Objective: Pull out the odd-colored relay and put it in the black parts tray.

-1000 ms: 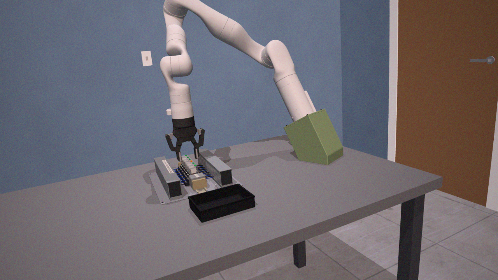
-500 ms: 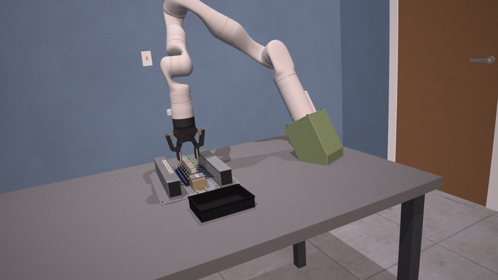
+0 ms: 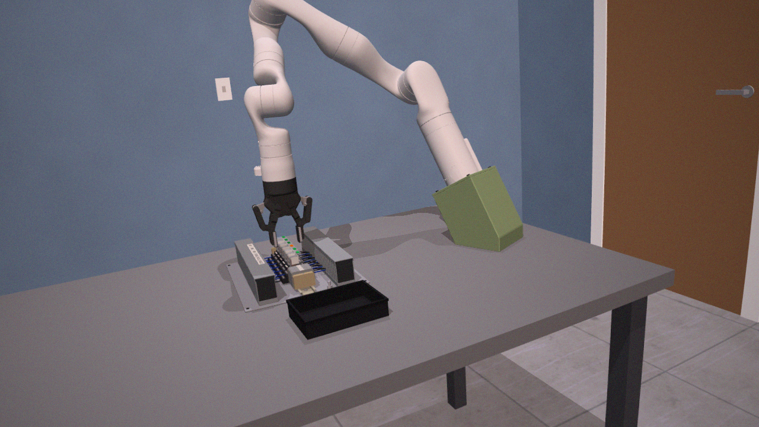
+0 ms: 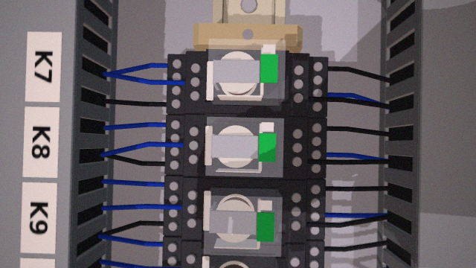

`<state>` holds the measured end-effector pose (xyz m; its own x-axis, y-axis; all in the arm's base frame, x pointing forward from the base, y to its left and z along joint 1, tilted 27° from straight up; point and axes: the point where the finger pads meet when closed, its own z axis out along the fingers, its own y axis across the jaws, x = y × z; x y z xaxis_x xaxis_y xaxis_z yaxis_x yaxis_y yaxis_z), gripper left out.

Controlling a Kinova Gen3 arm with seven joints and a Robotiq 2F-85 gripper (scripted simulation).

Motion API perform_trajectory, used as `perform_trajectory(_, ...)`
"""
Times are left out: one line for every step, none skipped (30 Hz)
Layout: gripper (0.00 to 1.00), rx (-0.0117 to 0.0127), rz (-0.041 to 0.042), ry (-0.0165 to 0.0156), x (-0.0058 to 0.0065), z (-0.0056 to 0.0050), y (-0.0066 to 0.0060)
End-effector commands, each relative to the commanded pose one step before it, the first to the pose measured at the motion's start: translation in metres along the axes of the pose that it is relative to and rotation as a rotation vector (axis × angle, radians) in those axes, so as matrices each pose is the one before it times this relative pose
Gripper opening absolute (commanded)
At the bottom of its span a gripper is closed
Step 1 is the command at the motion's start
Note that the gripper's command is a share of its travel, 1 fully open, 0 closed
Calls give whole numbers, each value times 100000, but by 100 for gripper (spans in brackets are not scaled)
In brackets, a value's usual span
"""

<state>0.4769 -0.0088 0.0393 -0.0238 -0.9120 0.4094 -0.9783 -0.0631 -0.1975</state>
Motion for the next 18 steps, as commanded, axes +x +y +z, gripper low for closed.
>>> perform_trajectory(61,-3,298,-241,-117,143,159)
perform_trajectory(61,0,0,0,0,0,0)
perform_trajectory(61,0,0,0,0,0,0)
perform_trajectory(61,0,0,0,0,0,0)
perform_trajectory(61,0,0,0,0,0,0)
perform_trajectory(61,0,0,0,0,0,0)
perform_trajectory(61,0,0,0,0,0,0)
perform_trajectory(61,0,0,0,0,0,0)
perform_trajectory(61,0,0,0,0,0,0)
perform_trajectory(61,0,0,0,0,0,0)
perform_trajectory(61,0,0,0,0,2,0)
perform_trajectory(61,0,0,0,0,4,0)
perform_trajectory(61,0,0,0,0,8,0)
perform_trajectory(61,0,0,0,0,13,0)
perform_trajectory(61,0,0,0,0,19,0)
perform_trajectory(61,0,0,0,0,25,0)
perform_trajectory(61,0,0,0,0,32,0)
perform_trajectory(61,0,0,0,0,39,0)
